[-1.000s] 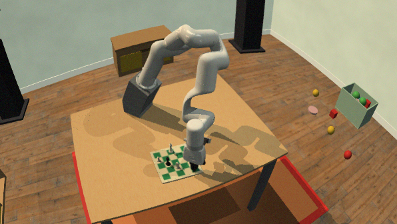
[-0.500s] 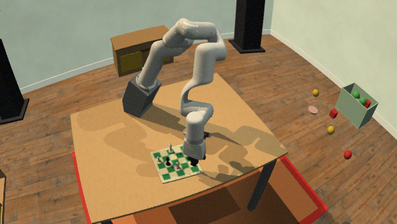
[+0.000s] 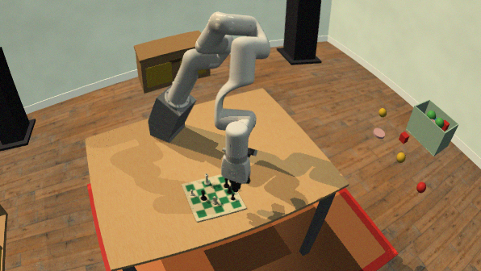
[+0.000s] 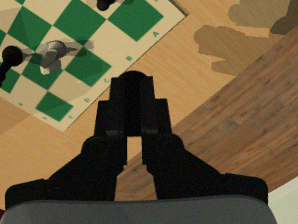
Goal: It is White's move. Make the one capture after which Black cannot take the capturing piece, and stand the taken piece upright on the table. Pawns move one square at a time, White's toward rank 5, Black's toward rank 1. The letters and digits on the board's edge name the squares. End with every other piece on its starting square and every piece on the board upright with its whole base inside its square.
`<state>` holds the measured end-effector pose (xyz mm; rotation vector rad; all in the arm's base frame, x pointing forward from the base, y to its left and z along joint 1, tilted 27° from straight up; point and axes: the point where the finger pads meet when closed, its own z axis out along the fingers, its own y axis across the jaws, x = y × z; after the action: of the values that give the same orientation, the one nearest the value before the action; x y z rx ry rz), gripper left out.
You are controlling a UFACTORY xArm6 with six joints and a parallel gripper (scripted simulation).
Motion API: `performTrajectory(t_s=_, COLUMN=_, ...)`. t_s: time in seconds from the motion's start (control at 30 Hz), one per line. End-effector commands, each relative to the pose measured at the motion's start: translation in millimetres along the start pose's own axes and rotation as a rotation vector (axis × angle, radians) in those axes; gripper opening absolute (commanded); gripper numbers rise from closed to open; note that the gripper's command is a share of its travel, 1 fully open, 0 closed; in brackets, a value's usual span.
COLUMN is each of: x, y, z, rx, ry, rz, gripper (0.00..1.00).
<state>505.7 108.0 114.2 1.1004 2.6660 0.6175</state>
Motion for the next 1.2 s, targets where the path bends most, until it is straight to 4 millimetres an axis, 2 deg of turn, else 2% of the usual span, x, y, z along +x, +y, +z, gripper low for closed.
performTrajectory(t_s=0.0, x=-0.4, y=1.2, z=-3.3, rx=0.0, ry=-0.001, rz=0.0, gripper=0.0)
performTrajectory(t_s=0.2, x=-5.9, y=-7.9, z=-2.2, rx=0.003, ry=0.0, rz=-0.004, gripper=0.0)
performTrajectory(t_s=0.27, x=-15.7, y=-25.4, z=-0.5, rx=0.008, ry=0.002, rz=-0.012, gripper=0.0)
performTrajectory(t_s=0.33, x=-29.2, y=-52.5, z=1.7, rx=0.014, ry=0.006, rz=-0.023, gripper=0.0)
performTrajectory(t_s=0.37, x=-29.2, y=-52.5, z=1.7, rx=0.014, ry=0.006, rz=-0.023, gripper=0.0)
performTrajectory(t_s=0.4, x=-36.5, y=-69.0, z=2.6, rx=0.016, ry=0.008, rz=-0.03, gripper=0.0)
performTrajectory(t_s=0.47, x=-36.5, y=-69.0, z=2.6, rx=0.016, ry=0.008, rz=-0.03, gripper=0.0)
performTrajectory(t_s=0.5, x=-43.7, y=-86.9, z=3.4, rx=0.017, ry=0.01, rz=-0.037, gripper=0.0)
performTrajectory(t_s=0.53, x=-43.7, y=-86.9, z=3.4, rx=0.017, ry=0.01, rz=-0.037, gripper=0.0)
performTrajectory(t_s=0.57, x=-50.3, y=-105.6, z=4.0, rx=0.018, ry=0.011, rz=-0.044, gripper=0.0)
performTrajectory(t_s=0.6, x=-50.3, y=-105.6, z=4.0, rx=0.018, ry=0.011, rz=-0.044, gripper=0.0)
performTrajectory(t_s=0.63, x=-56.2, y=-124.5, z=4.3, rx=0.017, ry=0.012, rz=-0.05, gripper=0.0)
performTrajectory(t_s=0.73, x=-56.2, y=-124.5, z=4.3, rx=0.017, ry=0.012, rz=-0.05, gripper=0.0)
performTrajectory(t_s=0.8, x=-65.1, y=-160.5, z=4.3, rx=0.013, ry=0.011, rz=-0.063, gripper=0.0)
performTrajectory(t_s=0.87, x=-65.1, y=-160.5, z=4.3, rx=0.013, ry=0.011, rz=-0.063, gripper=0.0)
performTrajectory(t_s=0.9, x=-68.1, y=-176.5, z=4.0, rx=0.011, ry=0.009, rz=-0.069, gripper=0.0)
performTrajectory(t_s=0.93, x=-68.1, y=-176.5, z=4.0, rx=0.011, ry=0.009, rz=-0.069, gripper=0.0)
performTrajectory(t_s=0.97, x=-70.2, y=-190.7, z=3.7, rx=0.008, ry=0.007, rz=-0.074, gripper=0.0)
performTrajectory(t_s=1.0, x=-70.2, y=-190.7, z=3.7, rx=0.008, ry=0.007, rz=-0.074, gripper=0.0)
performTrajectory(t_s=1.07, x=-72.6, y=-212.1, z=3.0, rx=0.004, ry=0.003, rz=-0.082, gripper=0.0)
performTrajectory(t_s=1.17, x=-73.5, y=-223.9, z=2.5, rx=0.001, ry=0.0, rz=-0.086, gripper=0.0)
